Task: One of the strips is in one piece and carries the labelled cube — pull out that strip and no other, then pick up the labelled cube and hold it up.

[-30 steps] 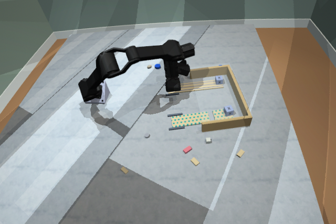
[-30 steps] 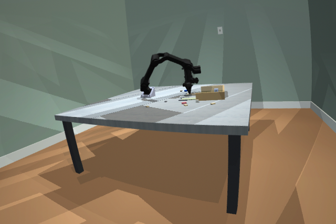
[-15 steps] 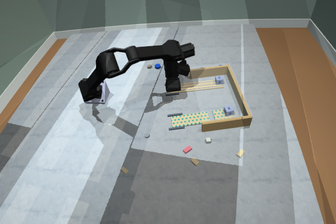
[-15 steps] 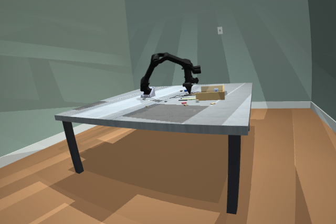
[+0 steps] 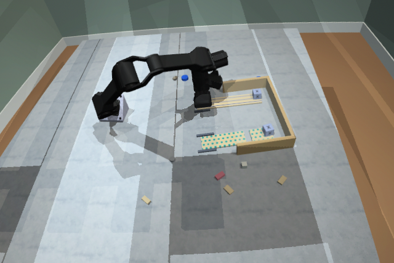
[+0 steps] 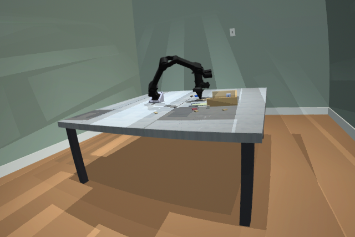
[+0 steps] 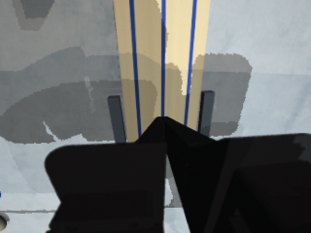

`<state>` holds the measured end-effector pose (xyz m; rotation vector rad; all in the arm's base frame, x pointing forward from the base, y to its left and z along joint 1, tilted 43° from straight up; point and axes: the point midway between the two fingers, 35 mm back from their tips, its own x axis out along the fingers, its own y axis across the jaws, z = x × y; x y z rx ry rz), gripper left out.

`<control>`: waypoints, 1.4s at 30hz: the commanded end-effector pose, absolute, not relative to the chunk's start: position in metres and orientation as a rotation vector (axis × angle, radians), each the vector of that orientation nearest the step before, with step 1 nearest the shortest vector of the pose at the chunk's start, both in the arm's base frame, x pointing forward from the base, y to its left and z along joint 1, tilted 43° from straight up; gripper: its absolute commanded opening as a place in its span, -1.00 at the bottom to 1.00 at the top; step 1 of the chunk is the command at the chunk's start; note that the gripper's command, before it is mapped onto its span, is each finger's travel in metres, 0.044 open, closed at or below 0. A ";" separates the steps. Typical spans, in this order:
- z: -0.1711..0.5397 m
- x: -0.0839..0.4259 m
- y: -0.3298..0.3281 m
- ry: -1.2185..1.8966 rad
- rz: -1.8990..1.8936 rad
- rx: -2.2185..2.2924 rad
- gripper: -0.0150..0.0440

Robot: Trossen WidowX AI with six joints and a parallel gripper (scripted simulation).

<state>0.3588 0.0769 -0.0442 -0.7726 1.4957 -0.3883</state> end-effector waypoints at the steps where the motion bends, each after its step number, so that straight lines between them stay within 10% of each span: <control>1: -0.045 0.352 0.073 1.501 -0.390 -0.780 -0.49; 42: -0.040 0.292 0.058 1.504 -0.390 -0.781 -0.49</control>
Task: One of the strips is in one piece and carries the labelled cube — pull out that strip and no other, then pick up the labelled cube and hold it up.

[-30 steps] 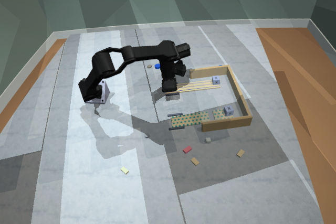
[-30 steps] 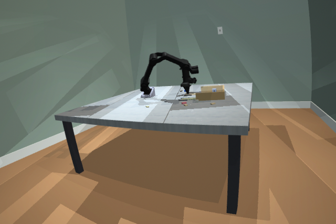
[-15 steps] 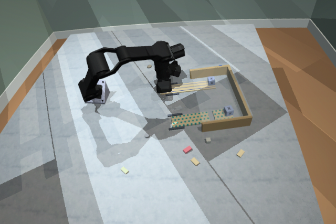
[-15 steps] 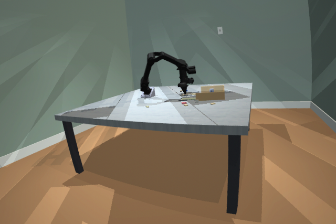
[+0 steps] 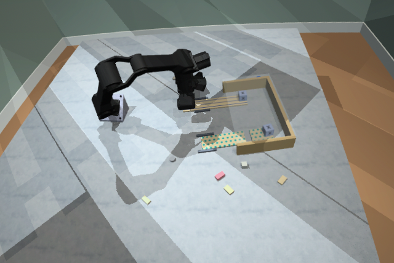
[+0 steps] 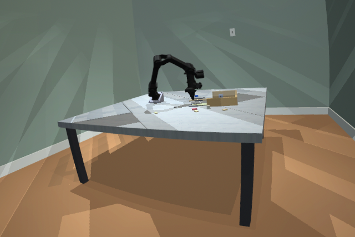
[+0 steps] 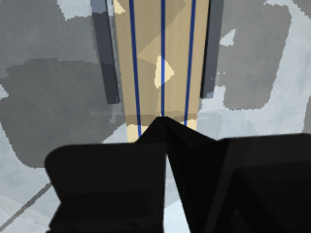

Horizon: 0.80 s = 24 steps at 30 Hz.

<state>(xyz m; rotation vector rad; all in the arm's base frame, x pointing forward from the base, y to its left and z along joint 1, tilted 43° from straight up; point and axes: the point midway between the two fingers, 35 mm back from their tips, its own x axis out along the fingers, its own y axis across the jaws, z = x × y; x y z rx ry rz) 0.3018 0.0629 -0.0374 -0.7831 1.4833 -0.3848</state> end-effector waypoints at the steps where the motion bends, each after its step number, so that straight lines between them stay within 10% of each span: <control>1: -0.039 0.290 0.058 1.504 -0.390 -0.782 -0.49; 24: -0.036 0.256 0.049 1.506 -0.389 -0.782 -0.49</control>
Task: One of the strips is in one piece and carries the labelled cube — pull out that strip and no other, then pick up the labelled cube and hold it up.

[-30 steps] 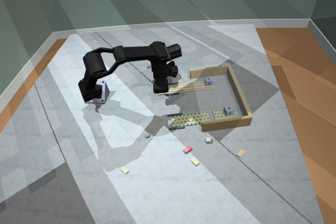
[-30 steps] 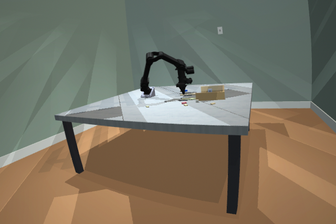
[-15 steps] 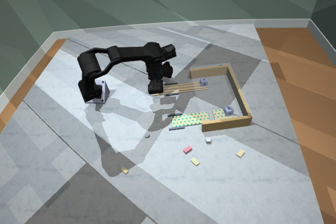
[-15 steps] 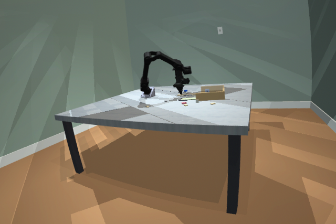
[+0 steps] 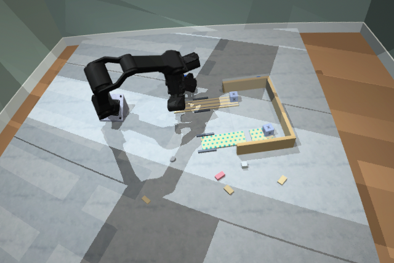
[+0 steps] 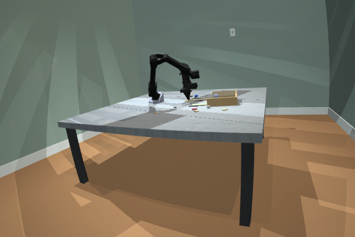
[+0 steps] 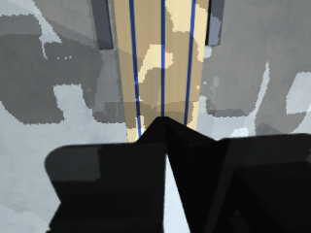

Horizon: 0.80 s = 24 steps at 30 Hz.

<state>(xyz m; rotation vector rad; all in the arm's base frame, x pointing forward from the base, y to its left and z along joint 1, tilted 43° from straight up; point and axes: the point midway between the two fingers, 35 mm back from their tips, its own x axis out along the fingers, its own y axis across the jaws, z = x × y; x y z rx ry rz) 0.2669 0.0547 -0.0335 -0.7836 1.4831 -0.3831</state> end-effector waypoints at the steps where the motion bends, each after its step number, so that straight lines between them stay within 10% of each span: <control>1: -0.035 0.255 0.049 1.506 -0.389 -0.782 -0.49; 24: -0.031 0.222 0.041 1.508 -0.389 -0.783 -0.49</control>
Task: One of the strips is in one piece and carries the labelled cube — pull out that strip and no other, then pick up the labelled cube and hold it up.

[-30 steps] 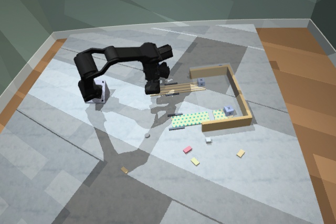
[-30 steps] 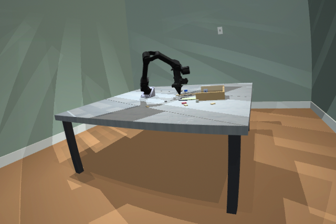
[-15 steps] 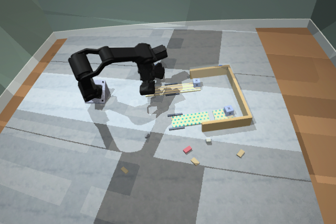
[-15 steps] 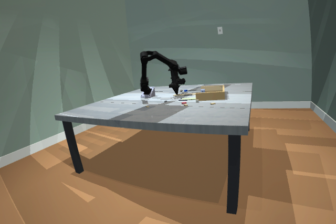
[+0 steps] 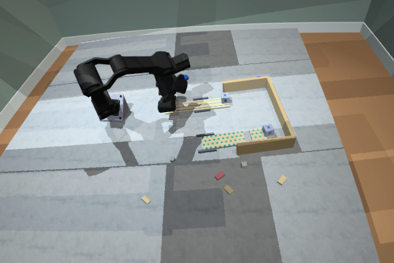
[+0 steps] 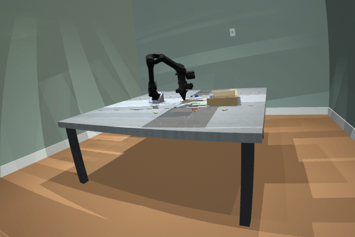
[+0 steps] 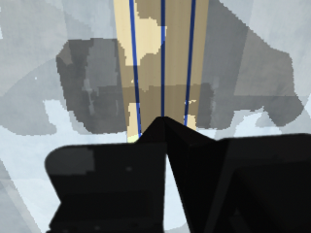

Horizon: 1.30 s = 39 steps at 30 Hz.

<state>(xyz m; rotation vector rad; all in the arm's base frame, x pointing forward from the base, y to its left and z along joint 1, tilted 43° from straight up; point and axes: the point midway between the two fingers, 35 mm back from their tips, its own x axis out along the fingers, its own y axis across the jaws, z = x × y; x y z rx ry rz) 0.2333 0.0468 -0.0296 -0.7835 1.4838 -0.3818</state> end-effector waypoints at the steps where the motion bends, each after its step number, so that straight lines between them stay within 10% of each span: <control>1: -0.031 0.221 0.041 1.508 -0.389 -0.783 -0.49; 39: -0.026 0.179 0.031 1.510 -0.388 -0.784 -0.49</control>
